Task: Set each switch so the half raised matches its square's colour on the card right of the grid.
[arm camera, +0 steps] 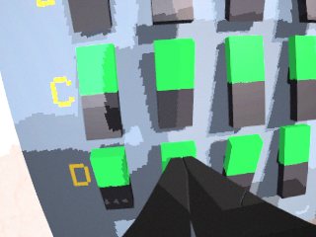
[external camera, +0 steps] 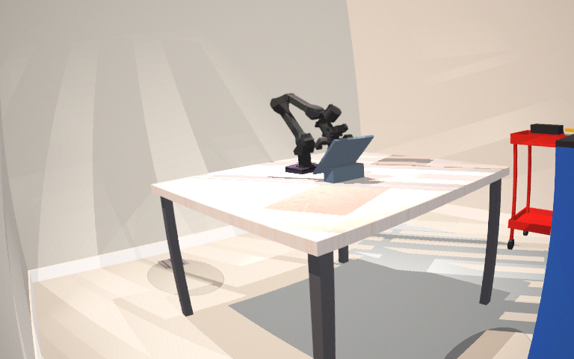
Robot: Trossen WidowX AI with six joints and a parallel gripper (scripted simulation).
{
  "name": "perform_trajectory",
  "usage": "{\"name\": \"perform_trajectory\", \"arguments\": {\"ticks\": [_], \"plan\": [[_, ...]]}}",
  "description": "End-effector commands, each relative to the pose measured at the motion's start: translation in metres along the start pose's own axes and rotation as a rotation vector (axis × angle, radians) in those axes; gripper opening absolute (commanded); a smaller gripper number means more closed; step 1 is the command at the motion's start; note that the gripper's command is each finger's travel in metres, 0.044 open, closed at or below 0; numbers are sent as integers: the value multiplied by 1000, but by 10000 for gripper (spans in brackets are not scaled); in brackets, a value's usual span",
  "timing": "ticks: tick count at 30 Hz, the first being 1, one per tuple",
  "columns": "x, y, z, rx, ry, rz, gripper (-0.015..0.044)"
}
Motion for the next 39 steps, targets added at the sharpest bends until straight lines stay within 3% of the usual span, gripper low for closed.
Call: {"name": "perform_trajectory", "arguments": {"ticks": [1,39], "plan": [[0,0,1,-3,0,-4,0],[0,0,6,-3,0,-4,0]]}}
Point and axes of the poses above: the point midway between the two fingers, 35 mm back from their tips, its own z axis out along the fingers, its own y axis across the jaws, x = y × z, the point moved 3 cm from there along -z, back along the fingers, and after that the axes turned 2 degrees about z, right-handed, at the moved point
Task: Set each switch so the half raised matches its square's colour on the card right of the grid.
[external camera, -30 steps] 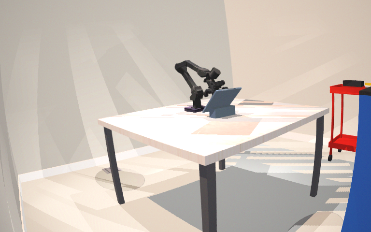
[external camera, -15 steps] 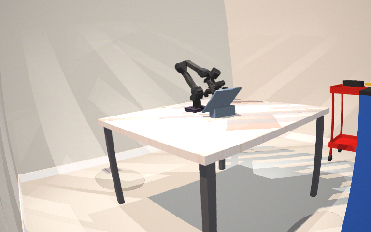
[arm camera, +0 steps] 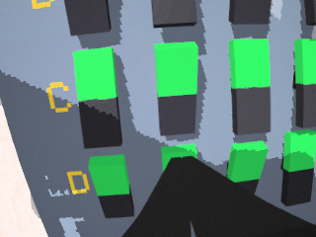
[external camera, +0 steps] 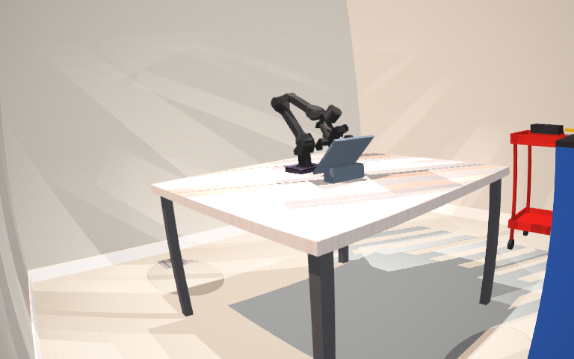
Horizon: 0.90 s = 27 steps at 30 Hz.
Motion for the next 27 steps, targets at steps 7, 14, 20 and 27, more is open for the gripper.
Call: {"name": "perform_trajectory", "arguments": {"ticks": [7,14,20,27], "plan": [[0,1,-6,0,0,-1,0],[4,0,-64,-5,-19,-4,0],[6,-8,-62,-3,-10,-5,0],[15,-42,-61,-2,-1,-7,0]]}}
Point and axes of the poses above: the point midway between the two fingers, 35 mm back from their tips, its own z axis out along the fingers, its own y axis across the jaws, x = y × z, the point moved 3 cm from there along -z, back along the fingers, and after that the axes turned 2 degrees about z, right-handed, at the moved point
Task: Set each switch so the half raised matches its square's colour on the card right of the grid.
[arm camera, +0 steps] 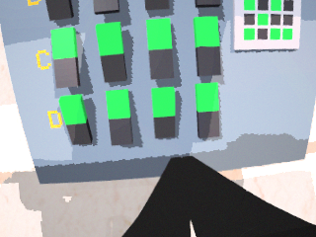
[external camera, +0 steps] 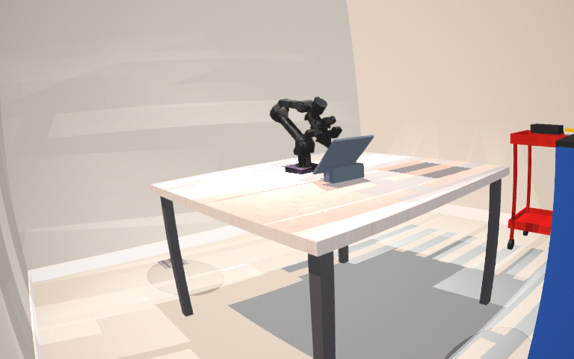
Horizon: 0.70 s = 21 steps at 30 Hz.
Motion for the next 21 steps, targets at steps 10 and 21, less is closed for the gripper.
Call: {"name": "perform_trajectory", "arguments": {"ticks": [10,21], "plan": [[11,-27,31,2,-43,-5,0],[12,-27,43,2,-45,-5,0]]}}
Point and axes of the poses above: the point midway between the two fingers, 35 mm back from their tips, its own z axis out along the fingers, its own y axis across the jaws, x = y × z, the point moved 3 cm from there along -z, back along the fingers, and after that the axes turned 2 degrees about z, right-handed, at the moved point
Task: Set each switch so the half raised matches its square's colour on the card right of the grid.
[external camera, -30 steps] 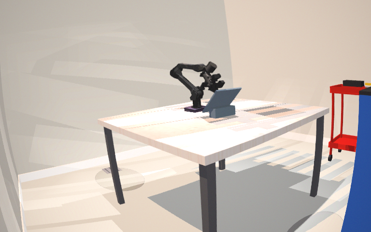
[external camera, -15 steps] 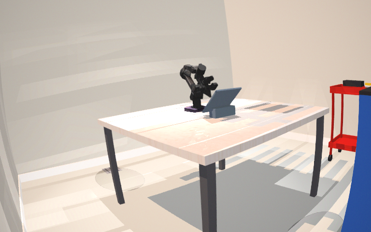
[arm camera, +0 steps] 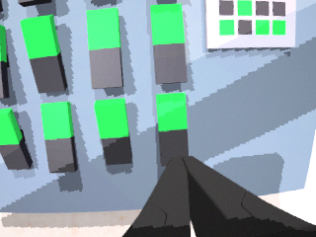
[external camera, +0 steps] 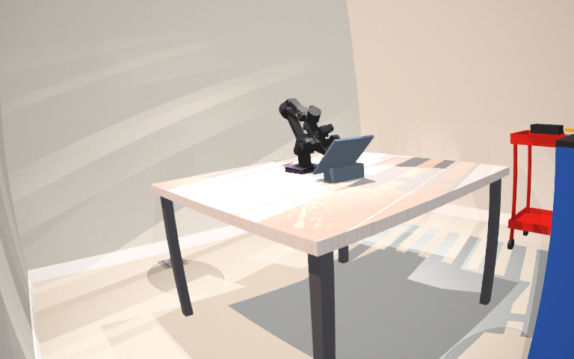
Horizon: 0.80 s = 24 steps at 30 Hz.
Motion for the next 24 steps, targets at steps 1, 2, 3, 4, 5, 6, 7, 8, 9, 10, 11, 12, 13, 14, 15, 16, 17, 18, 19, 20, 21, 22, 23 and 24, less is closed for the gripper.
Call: {"name": "perform_trajectory", "arguments": {"ticks": [1,2,3,4,5,6,7,8,9,10,11,12,13,14,15,16,17,18,19,20,21,22,23,24], "plan": [[3,0,6,0,9,4,0],[3,0,6,0,9,4,0],[3,0,7,0,9,4,0],[3,0,8,0,9,4,0],[3,0,10,0,9,4,0],[3,0,11,0,9,4,0],[3,0,12,0,9,4,0],[3,0,14,0,9,4,0],[3,0,15,0,9,4,0],[3,0,17,0,9,4,0],[3,0,18,0,9,4,0],[3,0,19,0,9,4,0],[3,0,19,0,9,4,0],[3,0,19,0,9,4,0],[3,0,19,0,9,4,0],[3,0,19,0,9,4,0],[3,0,19,0,9,4,0],[3,0,19,0,9,4,0],[3,0,19,0,9,4,0],[3,0,19,0,9,4,0],[3,0,19,0,9,4,0],[3,0,19,0,9,4,0],[3,0,19,0,9,4,0],[3,0,19,0,9,4,0]]}}
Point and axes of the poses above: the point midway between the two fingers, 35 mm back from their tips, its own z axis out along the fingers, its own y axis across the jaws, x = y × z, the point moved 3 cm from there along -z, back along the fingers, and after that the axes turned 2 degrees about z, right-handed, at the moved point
